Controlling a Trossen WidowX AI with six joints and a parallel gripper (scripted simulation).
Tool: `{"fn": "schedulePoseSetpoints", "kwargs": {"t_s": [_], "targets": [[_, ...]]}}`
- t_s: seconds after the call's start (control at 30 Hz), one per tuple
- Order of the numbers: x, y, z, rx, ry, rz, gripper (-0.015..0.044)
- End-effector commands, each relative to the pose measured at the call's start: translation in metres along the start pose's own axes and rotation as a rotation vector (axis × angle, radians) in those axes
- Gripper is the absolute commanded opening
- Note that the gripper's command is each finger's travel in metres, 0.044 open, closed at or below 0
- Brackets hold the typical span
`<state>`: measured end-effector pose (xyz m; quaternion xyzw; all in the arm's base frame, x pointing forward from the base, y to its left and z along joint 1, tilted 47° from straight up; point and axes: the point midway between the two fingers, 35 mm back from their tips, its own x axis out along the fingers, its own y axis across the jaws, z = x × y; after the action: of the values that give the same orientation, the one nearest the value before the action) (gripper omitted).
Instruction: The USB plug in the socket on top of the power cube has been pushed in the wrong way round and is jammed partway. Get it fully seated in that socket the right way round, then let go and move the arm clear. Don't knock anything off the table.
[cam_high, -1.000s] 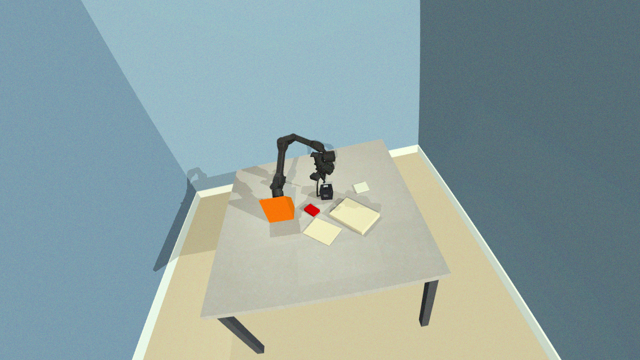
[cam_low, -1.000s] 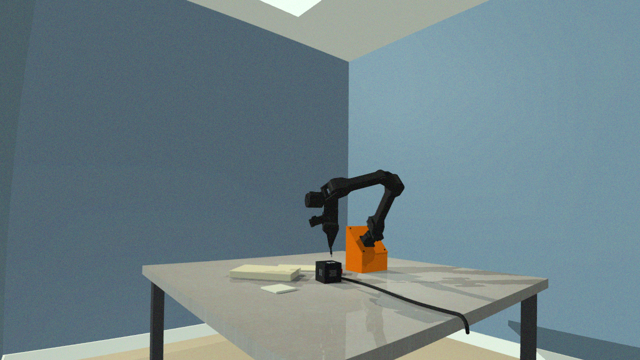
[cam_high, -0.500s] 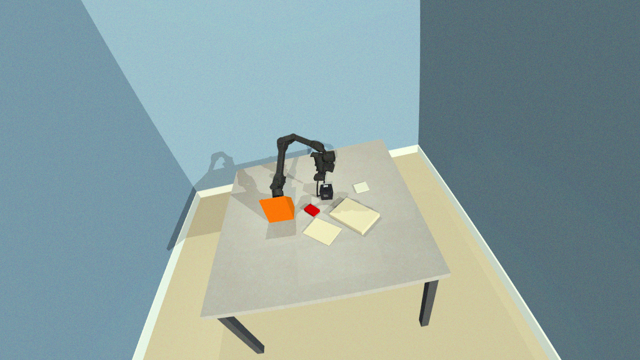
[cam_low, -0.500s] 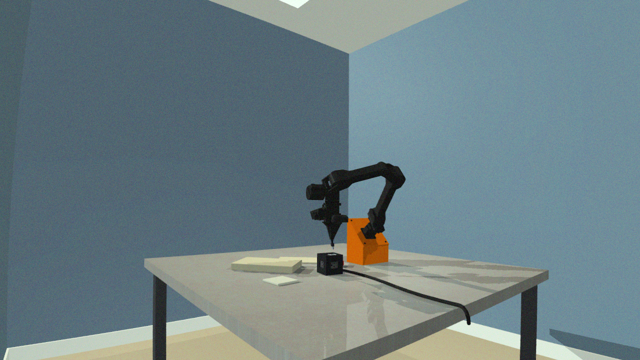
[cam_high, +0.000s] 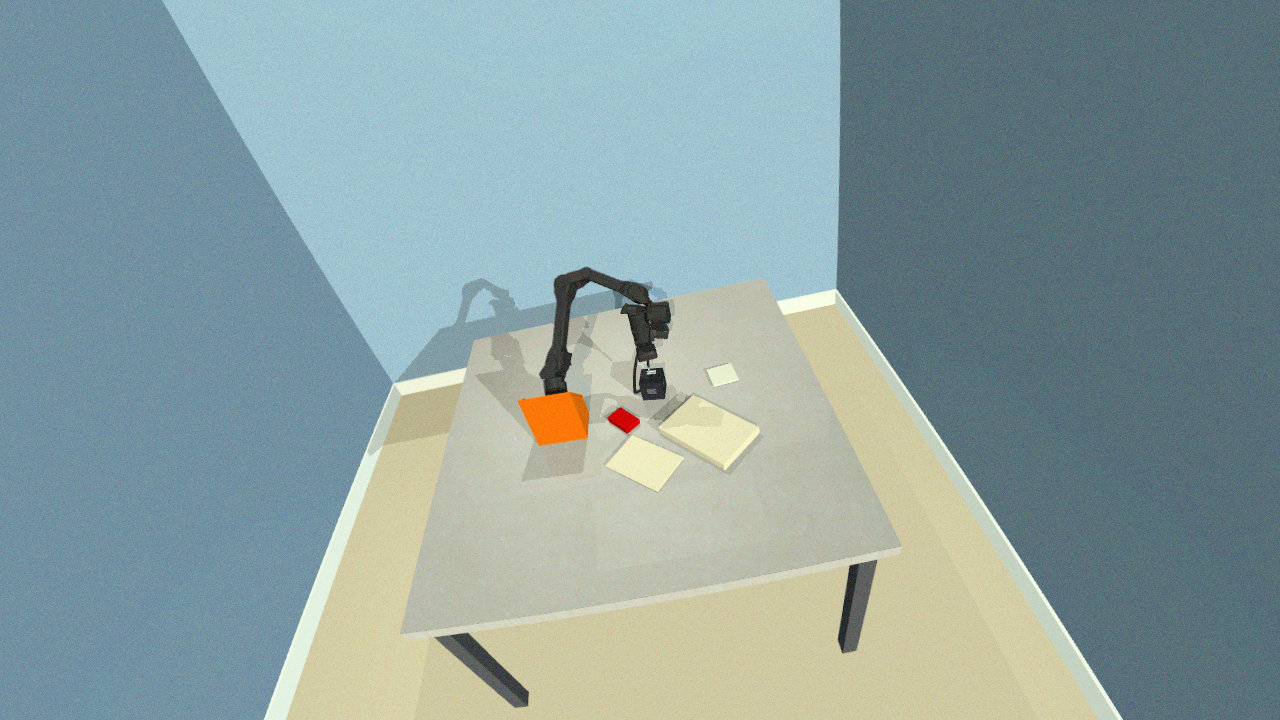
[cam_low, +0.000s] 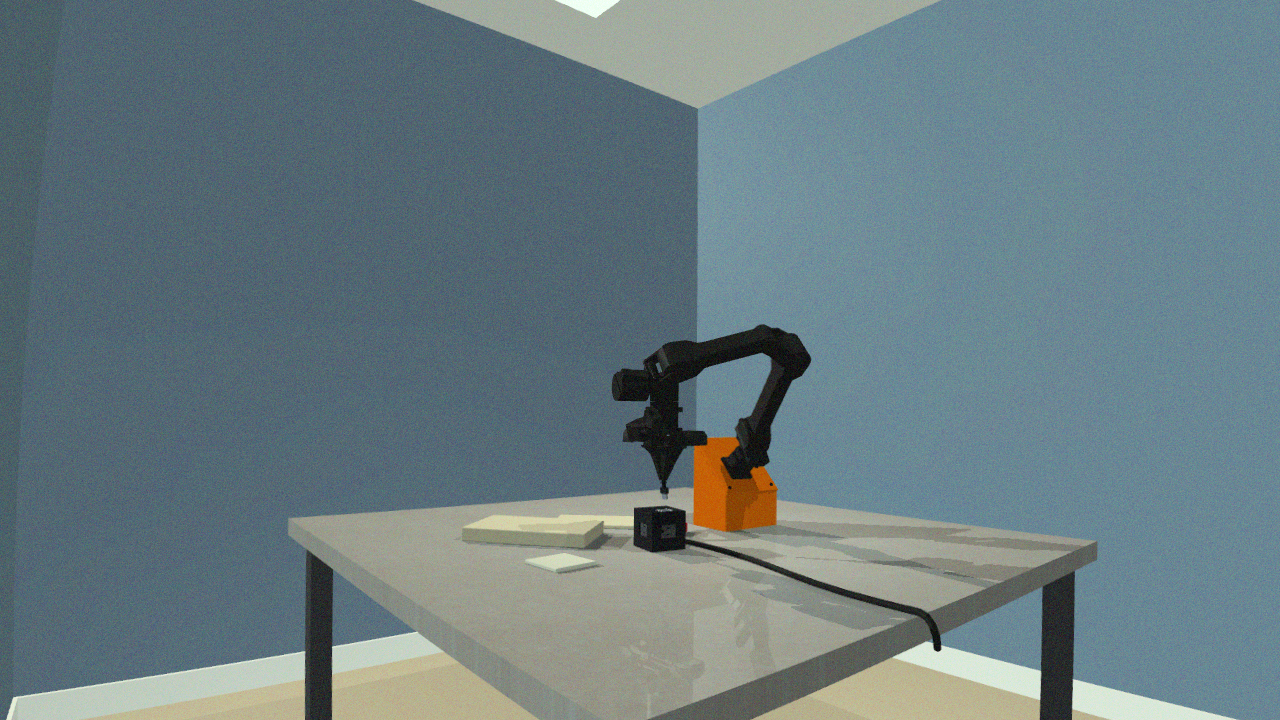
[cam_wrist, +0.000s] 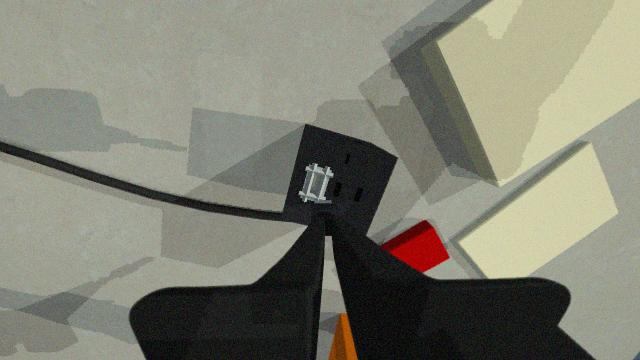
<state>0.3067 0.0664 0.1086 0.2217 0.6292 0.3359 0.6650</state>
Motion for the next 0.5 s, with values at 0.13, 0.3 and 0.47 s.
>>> {"fn": "schedulePoseSetpoints", "kwargs": {"t_s": [0.13, 0.3, 0.47], "targets": [[0.0002, -0.0001, 0.0000, -0.217, 0.000, 0.000, 0.0000], [0.0002, -0.0001, 0.0000, -0.348, 0.000, 0.000, 0.0000], [0.0002, -0.0001, 0.0000, -0.479, 0.000, 0.000, 0.0000]]}}
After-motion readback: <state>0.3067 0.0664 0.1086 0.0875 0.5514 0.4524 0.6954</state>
